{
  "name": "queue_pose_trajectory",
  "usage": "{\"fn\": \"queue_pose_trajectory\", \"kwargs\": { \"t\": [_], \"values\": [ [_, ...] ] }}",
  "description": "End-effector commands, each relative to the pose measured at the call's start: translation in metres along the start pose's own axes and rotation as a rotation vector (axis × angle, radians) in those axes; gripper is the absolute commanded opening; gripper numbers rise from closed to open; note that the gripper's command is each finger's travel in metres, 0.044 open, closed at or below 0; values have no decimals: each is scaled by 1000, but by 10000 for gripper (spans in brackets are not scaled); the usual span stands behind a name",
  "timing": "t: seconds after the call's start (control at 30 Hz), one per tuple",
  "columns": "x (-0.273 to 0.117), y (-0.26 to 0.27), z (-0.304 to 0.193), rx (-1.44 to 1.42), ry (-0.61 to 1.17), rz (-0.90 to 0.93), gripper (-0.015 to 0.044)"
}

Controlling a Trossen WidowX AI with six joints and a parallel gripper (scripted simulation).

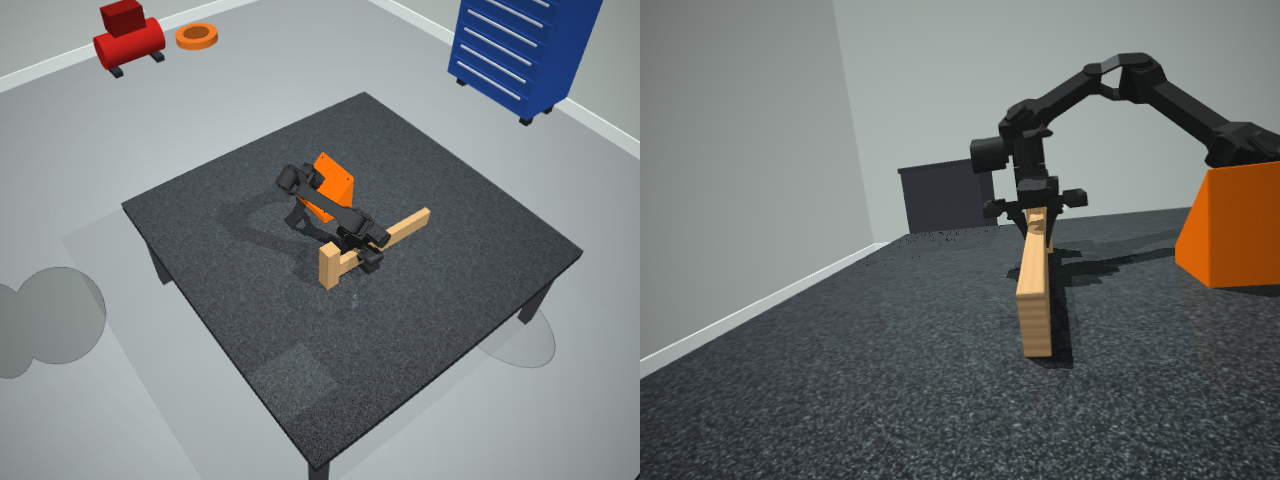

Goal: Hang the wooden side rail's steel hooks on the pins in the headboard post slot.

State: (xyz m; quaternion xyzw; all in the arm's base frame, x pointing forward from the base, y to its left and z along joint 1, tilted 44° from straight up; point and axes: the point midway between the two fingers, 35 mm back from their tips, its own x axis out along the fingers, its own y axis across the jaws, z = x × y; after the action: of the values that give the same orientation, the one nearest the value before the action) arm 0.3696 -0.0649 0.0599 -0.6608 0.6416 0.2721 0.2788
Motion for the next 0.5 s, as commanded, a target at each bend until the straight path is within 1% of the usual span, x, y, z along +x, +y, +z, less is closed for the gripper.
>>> {"fn": "queue_pose_trajectory", "kwargs": {
  "t": [0.0,0.47],
  "values": [
    [-6,-3,-4,5,-1,-18,0],
    [-6,-3,-5,5,-1,-18,0]
  ]
}}
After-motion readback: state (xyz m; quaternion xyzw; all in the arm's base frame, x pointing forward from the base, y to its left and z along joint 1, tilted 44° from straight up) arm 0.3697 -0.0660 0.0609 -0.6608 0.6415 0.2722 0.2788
